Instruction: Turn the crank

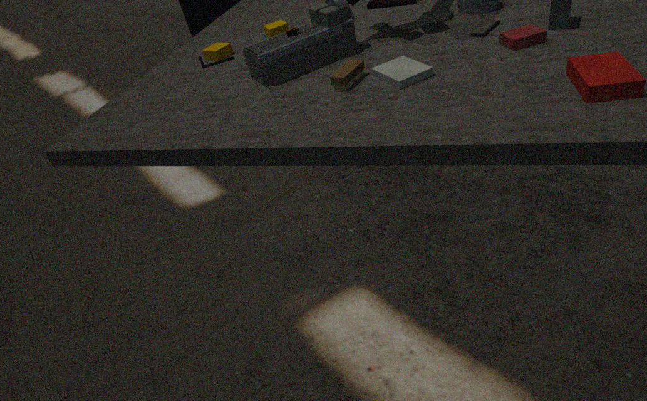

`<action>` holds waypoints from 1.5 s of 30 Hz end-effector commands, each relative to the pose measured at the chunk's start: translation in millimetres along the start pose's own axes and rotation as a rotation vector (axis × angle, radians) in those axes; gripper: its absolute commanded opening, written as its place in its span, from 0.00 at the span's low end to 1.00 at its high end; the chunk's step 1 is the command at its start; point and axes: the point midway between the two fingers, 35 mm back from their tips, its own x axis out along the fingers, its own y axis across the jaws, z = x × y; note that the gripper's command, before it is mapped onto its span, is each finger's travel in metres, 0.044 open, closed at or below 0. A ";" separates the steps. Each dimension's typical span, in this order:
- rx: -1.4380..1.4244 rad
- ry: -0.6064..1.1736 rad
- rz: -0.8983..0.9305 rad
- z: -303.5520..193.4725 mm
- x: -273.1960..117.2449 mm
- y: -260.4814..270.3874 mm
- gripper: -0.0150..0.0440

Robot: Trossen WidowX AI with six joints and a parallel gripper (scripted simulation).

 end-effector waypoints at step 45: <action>0.007 -0.004 0.026 2.3 -2.8 17.2 0.25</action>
